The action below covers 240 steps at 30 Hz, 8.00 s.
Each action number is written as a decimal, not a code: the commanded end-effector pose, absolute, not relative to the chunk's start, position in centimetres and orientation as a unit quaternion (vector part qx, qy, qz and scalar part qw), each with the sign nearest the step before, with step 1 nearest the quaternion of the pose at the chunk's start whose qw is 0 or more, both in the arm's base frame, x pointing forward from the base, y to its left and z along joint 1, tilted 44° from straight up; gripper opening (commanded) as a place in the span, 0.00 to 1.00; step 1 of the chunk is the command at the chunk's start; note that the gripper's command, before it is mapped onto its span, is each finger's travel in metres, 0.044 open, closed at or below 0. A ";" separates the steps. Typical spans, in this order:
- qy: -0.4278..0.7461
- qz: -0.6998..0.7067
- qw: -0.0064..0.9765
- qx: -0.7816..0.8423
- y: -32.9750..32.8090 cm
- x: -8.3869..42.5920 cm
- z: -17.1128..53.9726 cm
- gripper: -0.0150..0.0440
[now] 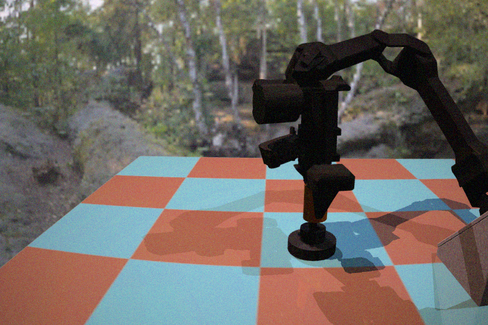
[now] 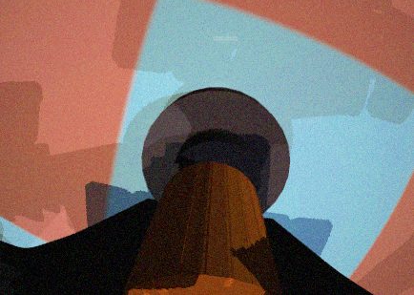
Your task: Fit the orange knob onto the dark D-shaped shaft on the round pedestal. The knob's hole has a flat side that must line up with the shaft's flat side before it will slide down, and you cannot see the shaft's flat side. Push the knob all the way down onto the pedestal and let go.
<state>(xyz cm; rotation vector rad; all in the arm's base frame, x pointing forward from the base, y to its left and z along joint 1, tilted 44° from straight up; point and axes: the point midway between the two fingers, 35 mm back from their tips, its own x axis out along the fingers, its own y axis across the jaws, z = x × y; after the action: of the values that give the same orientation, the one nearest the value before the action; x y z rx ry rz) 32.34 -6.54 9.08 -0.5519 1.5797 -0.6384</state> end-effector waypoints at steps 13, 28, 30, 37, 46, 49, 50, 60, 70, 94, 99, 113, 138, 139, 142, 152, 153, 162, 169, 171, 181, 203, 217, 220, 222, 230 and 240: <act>0.687 -0.277 0.627 -0.241 -6.7 32.5 9.1 0.25; 0.687 -0.276 0.627 -0.241 -6.4 32.3 9.4 0.25; 0.690 -0.268 0.624 -0.249 -6.4 32.3 9.4 0.25; 0.712 -0.203 0.599 -0.305 -6.4 32.6 9.4 0.25; 0.712 -0.203 0.599 -0.305 -6.7 32.5 9.0 0.25; 0.712 -0.203 0.599 -0.305 -6.6 32.4 9.0 0.25; 0.712 -0.203 0.599 -0.305 -6.6 32.4 9.0 0.25; 0.712 -0.203 0.599 -0.305 -6.4 32.3 9.2 0.25; 0.729 -0.129 0.564 -0.365 -6.4 32.3 9.6 0.25; 0.729 -0.128 0.564 -0.366 -6.4 32.3 9.1 0.25; 0.729 -0.128 0.564 -0.366 -6.4 32.3 9.3 0.25; 0.729 -0.128 0.564 -0.366 -6.8 32.5 9.2 0.25; 0.739 -0.051 0.522 -0.423 -6.4 32.3 9.1 0.25; 0.739 -0.051 0.522 -0.423 -6.4 32.3 9.1 0.25; 0.739 -0.051 0.522 -0.423 -6.4 32.3 9.1 0.25; 0.739 -0.051 0.522 -0.423 -6.5 32.5 9.4 0.25; 0.739 -0.051 0.522 -0.423 -6.5 32.6 9.4 0.25; 0.739 -0.051 0.522 -0.423 -6.4 32.4 9.2 0.25; 0.739 -0.051 0.522 -0.423 -6.5 32.3 9.3 0.25; 0.739 -0.051 0.522 -0.423 -6.5 32.4 9.3 0.25; 0.739 -0.051 0.522 -0.423 -6.8 32.4 9.1 0.25; 0.740 0.027 0.475 -0.475 -6.4 32.5 9.2 0.25; 0.740 0.027 0.475 -0.475 -6.6 32.3 9.0 0.25; 0.740 0.027 0.475 -0.475 -6.6 32.3 9.0 0.25; 0.740 0.027 0.475 -0.475 -6.6 32.3 9.0 0.25; 0.740 0.036 0.469 -0.481 -6.5 32.5 9.5 0.25; 0.733 0.104 0.423 -0.522 -6.6 32.6 9.3 0.25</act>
<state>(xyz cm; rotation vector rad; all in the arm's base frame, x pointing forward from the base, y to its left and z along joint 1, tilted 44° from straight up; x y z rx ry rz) 32.54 -6.61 9.35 -1.2929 1.8378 0.2400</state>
